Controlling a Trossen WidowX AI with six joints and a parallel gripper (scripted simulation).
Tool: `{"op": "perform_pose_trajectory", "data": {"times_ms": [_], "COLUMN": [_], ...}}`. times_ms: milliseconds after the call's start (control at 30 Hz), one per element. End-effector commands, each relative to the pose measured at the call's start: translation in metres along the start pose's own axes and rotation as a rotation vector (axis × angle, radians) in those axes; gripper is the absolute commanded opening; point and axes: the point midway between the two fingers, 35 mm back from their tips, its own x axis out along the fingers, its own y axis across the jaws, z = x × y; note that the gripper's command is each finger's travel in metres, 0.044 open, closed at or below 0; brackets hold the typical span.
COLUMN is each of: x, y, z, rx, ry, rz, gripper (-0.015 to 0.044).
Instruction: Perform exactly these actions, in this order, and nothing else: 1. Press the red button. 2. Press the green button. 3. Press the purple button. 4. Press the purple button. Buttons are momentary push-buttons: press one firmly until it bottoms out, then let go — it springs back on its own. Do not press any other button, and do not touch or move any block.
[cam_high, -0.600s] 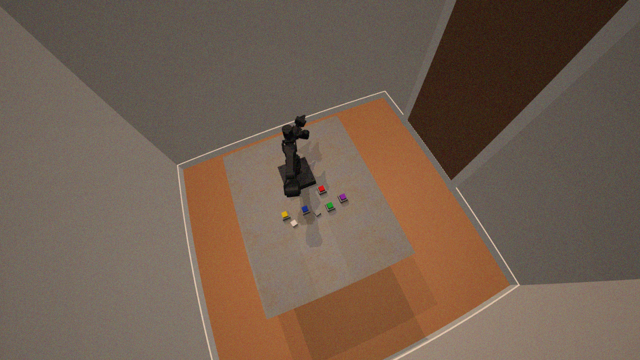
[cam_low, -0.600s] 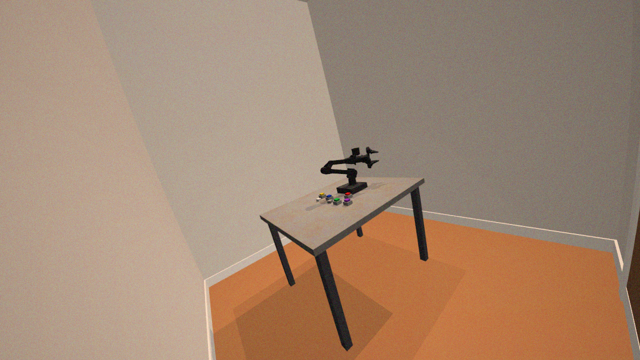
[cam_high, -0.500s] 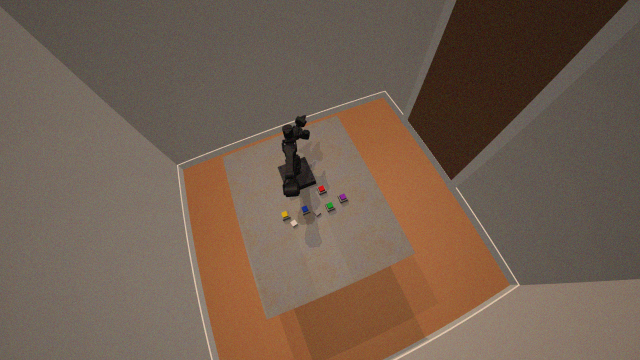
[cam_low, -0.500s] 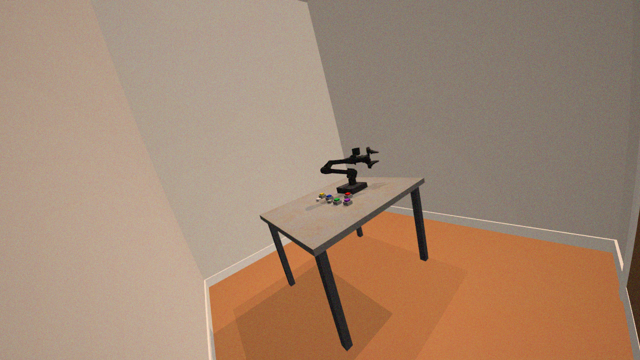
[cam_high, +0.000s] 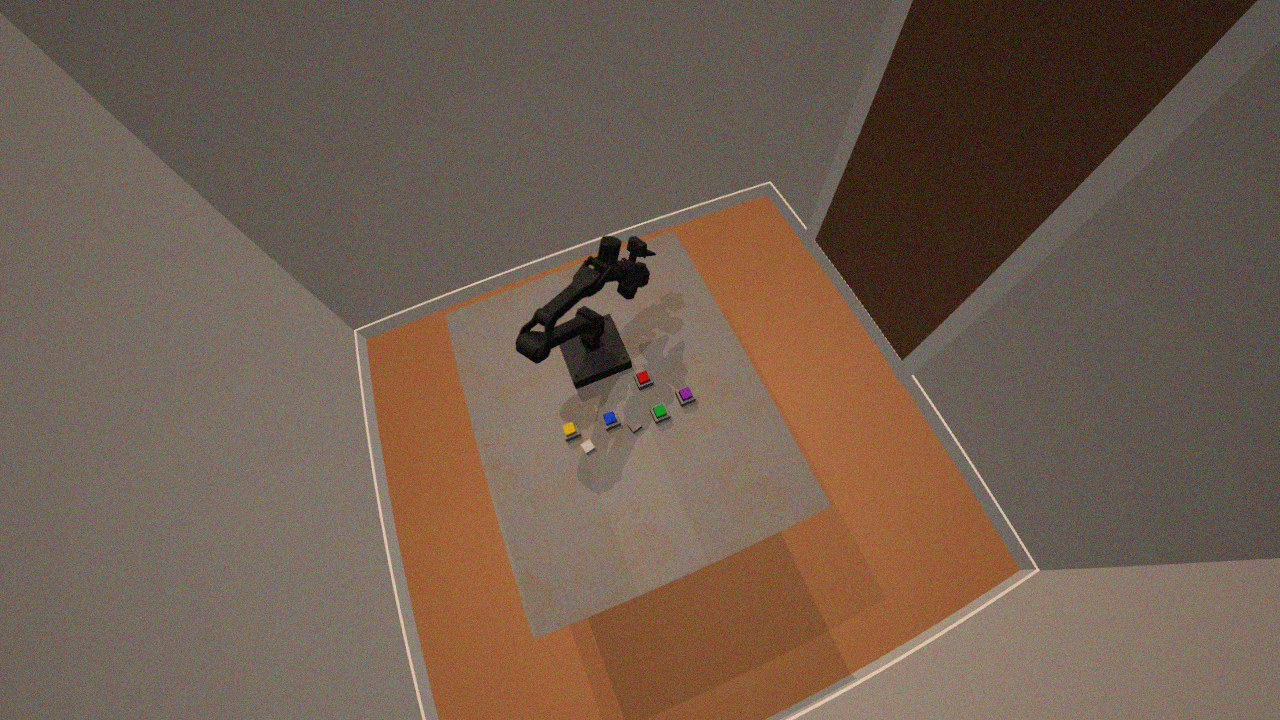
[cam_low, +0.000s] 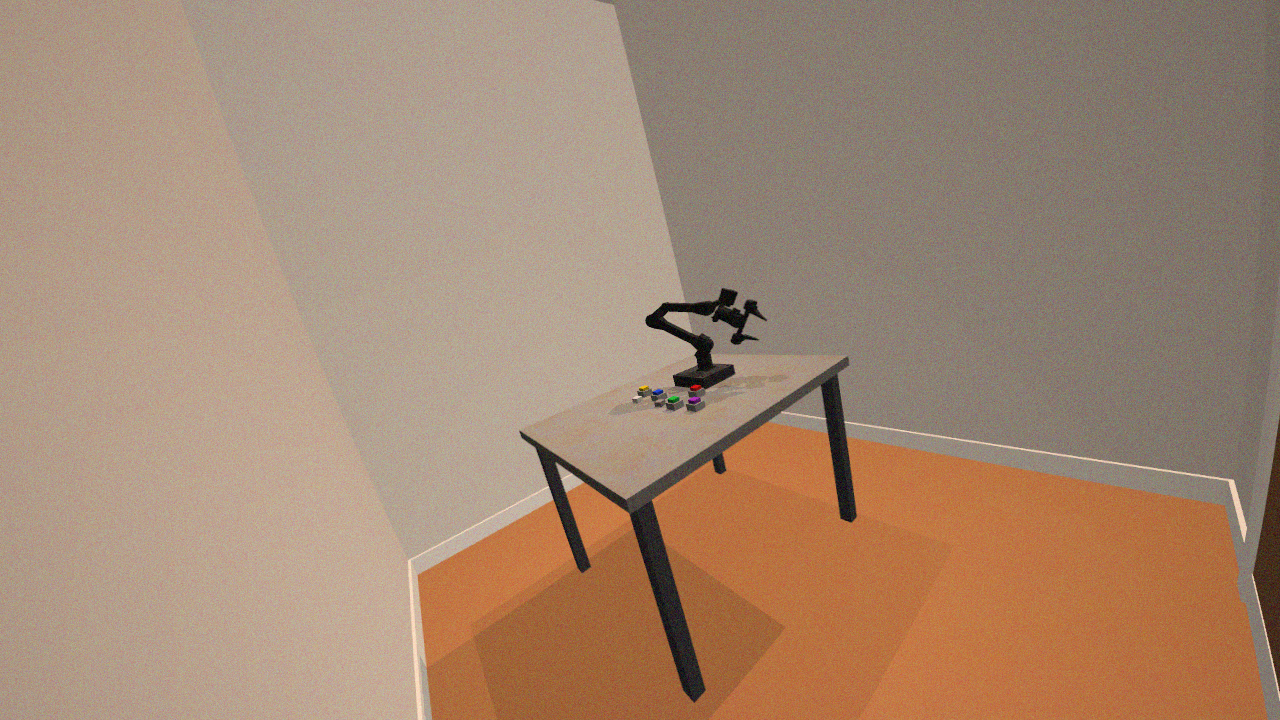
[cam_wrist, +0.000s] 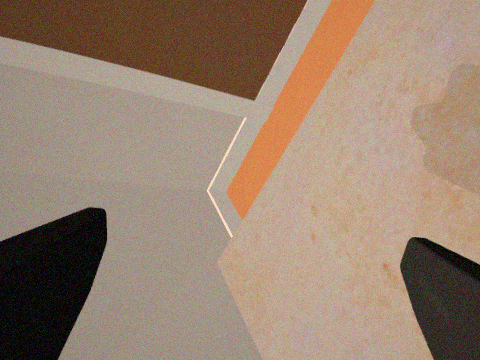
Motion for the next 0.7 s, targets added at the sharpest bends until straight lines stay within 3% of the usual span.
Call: {"op": "perform_pose_trajectory", "data": {"times_ms": [0, 333, 667], "x": [0.007, -0.004, -0.059], "y": [-0.011, -0.064, -0.123], "z": [0.035, 0.128, 0.19], "rx": [-0.056, -0.087, 0.077], "ry": [-0.095, -0.233, -0.168], "rz": [-0.137, -0.579, -0.941], "gripper": [0.04, 0.04, 0.04]}}
